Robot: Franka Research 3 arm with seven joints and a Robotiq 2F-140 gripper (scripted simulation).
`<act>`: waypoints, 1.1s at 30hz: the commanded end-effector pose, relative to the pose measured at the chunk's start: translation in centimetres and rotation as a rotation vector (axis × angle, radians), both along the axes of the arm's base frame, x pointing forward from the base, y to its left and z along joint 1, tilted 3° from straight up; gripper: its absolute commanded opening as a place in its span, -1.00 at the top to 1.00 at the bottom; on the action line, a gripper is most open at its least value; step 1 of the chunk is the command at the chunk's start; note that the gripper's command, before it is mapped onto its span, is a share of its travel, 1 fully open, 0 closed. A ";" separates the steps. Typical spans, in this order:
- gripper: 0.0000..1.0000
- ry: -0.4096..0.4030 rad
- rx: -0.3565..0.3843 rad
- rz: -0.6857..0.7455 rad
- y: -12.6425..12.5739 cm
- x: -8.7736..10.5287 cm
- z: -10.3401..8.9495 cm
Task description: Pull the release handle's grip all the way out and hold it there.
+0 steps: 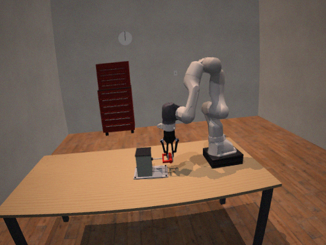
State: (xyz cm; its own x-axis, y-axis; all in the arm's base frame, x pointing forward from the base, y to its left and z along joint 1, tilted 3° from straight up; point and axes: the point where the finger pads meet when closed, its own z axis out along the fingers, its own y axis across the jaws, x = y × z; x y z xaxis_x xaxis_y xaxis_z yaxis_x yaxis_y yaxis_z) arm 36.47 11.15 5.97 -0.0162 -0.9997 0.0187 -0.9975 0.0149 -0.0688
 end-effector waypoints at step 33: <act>1.00 0.015 -0.007 0.000 -0.1 -1.6 -0.2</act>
